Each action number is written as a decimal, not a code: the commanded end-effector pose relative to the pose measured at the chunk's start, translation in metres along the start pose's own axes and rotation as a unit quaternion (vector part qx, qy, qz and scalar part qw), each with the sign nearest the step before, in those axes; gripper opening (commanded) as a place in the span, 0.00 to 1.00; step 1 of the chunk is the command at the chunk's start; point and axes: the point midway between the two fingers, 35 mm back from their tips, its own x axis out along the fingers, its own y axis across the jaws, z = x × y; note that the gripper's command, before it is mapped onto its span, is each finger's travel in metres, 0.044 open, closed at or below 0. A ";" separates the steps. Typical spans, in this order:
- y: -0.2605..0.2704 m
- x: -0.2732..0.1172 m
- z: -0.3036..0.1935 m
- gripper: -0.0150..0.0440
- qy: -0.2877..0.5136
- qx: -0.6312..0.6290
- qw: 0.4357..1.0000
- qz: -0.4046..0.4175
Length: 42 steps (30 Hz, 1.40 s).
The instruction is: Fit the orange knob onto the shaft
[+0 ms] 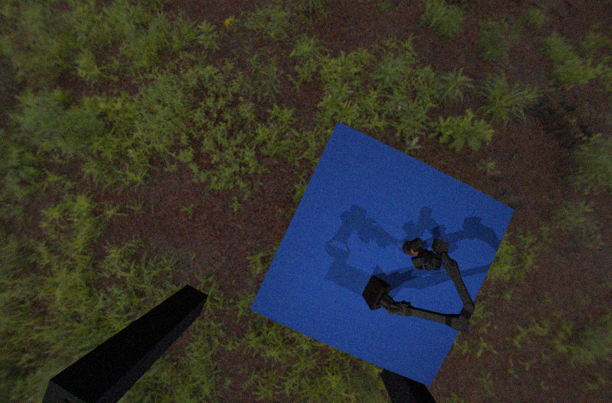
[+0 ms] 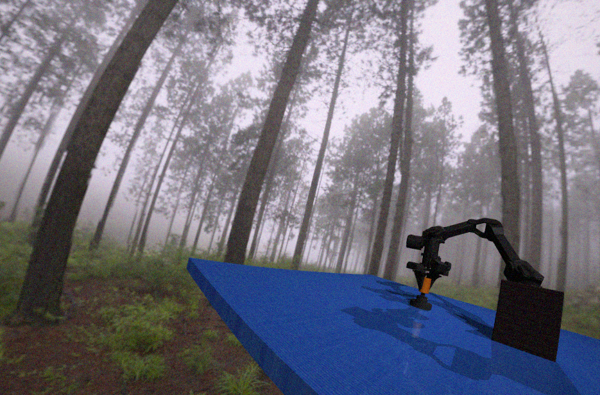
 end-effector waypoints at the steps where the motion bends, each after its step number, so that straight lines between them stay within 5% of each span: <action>1: 0.001 0.000 -0.001 0.25 0.001 -0.001 1.000 0.000; 42: 0.001 -0.003 -0.002 0.25 0.001 -0.106 0.994 0.000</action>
